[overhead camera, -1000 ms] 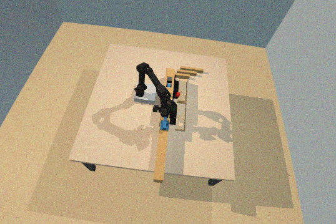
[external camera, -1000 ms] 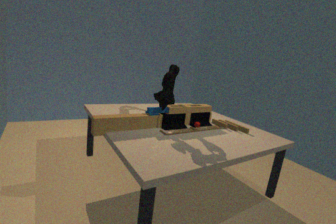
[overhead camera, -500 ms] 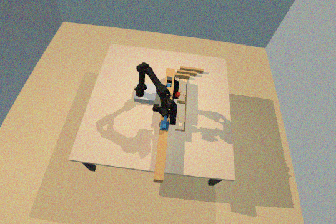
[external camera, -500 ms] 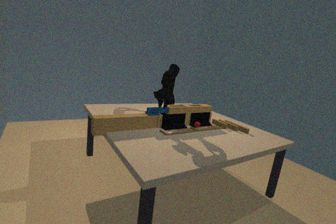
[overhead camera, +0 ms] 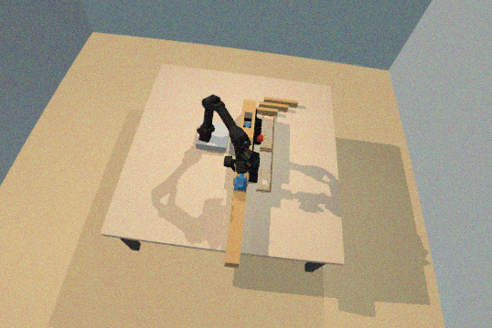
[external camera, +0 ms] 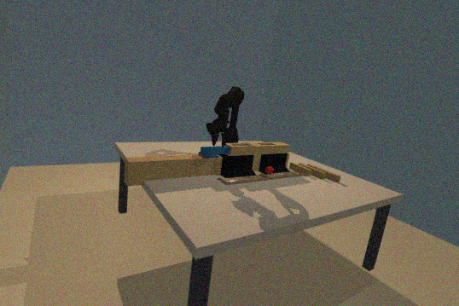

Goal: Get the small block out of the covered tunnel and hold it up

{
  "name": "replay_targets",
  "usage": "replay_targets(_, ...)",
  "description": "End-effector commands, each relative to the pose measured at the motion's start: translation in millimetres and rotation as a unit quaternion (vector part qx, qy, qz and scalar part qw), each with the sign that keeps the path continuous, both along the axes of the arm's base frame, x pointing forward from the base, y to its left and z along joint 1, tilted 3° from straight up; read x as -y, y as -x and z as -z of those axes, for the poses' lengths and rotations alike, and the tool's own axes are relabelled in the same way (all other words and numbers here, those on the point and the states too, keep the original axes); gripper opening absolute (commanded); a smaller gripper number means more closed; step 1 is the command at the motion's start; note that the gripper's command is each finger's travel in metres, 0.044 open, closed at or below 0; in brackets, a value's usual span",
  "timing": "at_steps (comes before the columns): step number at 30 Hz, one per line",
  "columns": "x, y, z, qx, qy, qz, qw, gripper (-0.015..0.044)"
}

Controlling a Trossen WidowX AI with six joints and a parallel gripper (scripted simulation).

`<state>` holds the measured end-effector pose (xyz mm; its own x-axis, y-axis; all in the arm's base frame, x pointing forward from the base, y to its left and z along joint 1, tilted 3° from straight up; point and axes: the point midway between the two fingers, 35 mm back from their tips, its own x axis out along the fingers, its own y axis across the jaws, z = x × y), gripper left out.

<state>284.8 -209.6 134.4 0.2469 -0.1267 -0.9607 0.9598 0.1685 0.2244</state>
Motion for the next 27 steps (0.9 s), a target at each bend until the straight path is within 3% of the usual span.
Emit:
replay_targets(1, 2, -2, 3, 0.002, -0.001, -0.003, 1.0, 0.044)
replay_targets(24, 1, -3, 38, 0.002, -0.001, -0.003, 1.0, 0.044)
replay_targets(27, 3, -5, 31, 0.005, 0.003, -0.002, 1.0, 0.0361)
